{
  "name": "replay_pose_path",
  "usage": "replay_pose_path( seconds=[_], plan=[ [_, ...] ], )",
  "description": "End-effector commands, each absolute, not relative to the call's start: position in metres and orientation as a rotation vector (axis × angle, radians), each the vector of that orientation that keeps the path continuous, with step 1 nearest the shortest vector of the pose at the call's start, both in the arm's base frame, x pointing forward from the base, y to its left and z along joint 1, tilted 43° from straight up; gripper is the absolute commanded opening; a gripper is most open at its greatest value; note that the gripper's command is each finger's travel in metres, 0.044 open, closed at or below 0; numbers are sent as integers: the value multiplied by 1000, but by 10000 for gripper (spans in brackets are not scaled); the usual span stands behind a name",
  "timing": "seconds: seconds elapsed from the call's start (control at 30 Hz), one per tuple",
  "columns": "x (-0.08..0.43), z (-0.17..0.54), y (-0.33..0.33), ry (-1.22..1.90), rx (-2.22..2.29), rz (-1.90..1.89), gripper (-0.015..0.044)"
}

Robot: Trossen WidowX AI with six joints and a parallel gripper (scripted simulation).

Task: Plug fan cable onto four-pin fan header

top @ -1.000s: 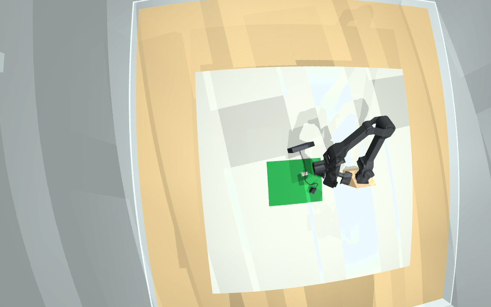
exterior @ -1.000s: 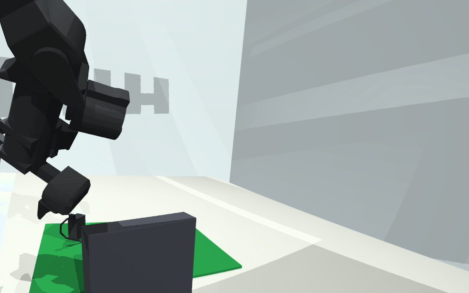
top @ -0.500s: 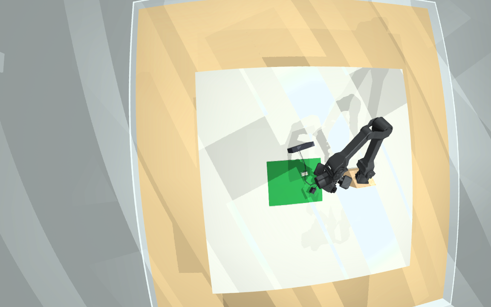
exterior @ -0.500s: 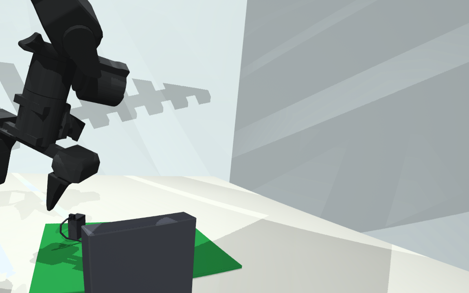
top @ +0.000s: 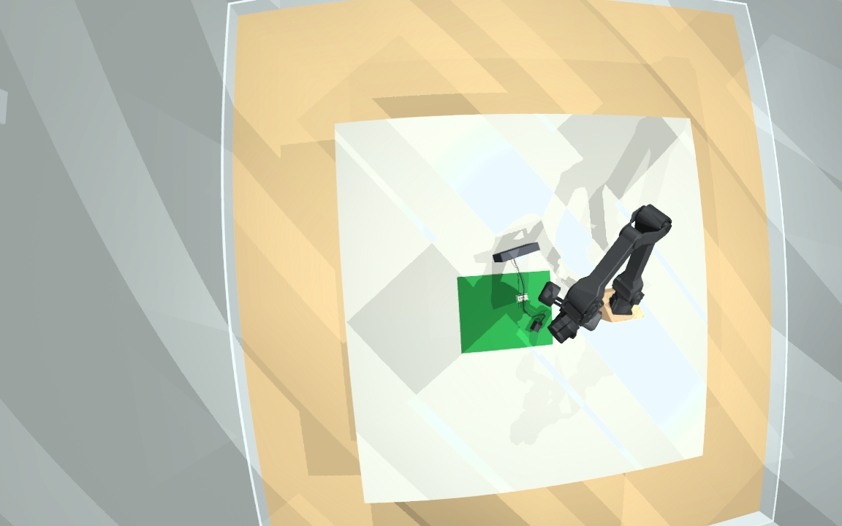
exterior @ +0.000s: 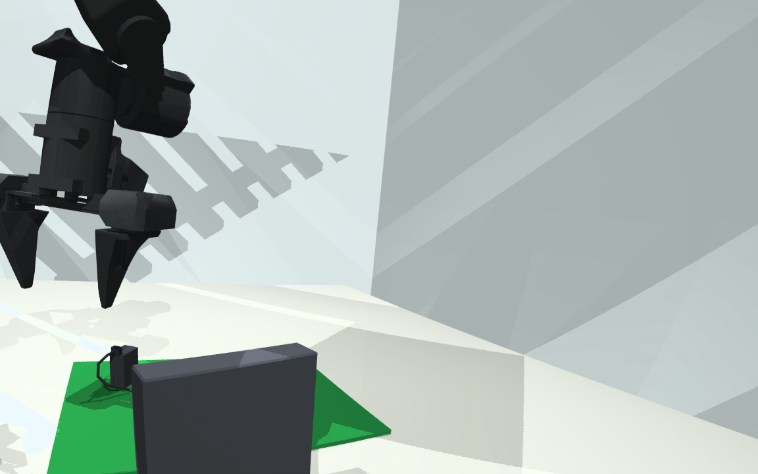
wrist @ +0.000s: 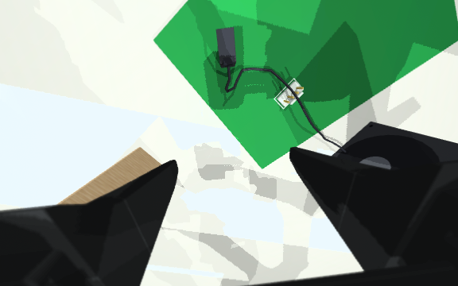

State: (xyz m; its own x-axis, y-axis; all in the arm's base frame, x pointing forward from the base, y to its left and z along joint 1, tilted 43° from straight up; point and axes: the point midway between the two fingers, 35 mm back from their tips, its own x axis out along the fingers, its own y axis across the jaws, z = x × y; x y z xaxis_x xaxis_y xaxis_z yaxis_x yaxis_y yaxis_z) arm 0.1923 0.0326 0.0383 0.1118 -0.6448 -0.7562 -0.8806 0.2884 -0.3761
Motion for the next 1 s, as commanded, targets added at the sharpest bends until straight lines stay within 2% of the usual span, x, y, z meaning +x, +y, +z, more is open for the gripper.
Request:
replay_pose_path(
  seconds=[0.0, 0.27, 0.57, 0.97],
  plan=[
    [192, 38, 32, 1611, -1427, 319, 440],
    [202, 36, 51, 1526, -967, -155, 440],
    [214, 32, 77, 1268, -320, -712, 440],
    [222, 29, 97, 1016, 118, -1019, 440]
  ],
)
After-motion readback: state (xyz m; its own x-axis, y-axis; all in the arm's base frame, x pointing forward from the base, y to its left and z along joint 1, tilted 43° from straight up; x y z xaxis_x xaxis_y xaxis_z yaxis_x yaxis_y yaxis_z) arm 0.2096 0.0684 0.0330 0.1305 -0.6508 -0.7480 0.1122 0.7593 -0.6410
